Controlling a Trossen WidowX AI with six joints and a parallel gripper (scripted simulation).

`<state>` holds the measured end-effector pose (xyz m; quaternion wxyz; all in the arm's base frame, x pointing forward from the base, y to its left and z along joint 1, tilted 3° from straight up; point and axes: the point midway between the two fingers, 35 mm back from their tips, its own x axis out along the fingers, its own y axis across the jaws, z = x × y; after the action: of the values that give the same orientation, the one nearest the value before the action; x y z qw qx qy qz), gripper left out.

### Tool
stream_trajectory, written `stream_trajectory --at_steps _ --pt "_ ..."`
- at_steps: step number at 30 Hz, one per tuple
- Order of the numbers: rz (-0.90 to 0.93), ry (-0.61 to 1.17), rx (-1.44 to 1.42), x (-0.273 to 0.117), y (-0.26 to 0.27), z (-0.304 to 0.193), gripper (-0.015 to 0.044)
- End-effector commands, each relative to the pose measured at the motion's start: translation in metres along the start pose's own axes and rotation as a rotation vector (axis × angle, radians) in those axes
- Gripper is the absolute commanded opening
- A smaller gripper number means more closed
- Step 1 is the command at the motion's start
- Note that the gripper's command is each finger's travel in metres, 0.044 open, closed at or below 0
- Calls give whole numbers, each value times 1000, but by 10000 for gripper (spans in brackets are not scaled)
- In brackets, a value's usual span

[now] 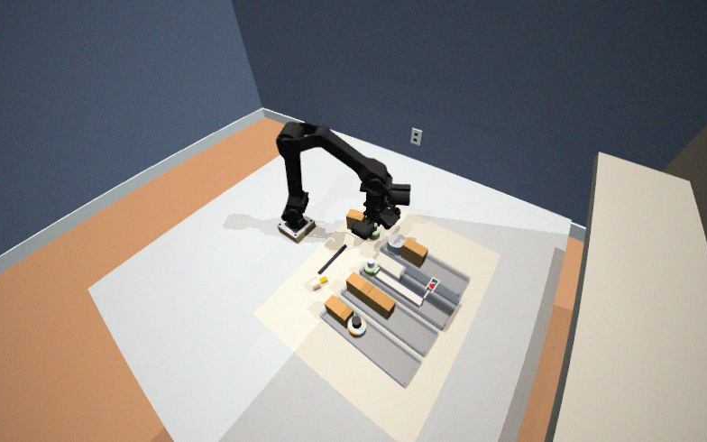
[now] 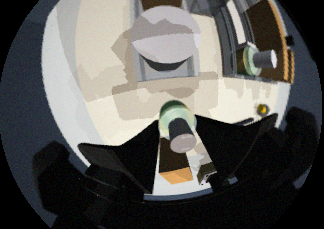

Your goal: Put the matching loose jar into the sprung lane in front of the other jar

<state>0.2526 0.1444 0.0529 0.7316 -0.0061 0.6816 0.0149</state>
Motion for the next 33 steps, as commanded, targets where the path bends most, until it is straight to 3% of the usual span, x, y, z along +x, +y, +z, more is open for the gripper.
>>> stream_trajectory --at_steps 1,17,33 --pt "4 -15 -4 -20 2 7 0" --pt "4 -15 -4 -99 1 9 0" --pt "-2 -15 16 -78 -52 24 0"
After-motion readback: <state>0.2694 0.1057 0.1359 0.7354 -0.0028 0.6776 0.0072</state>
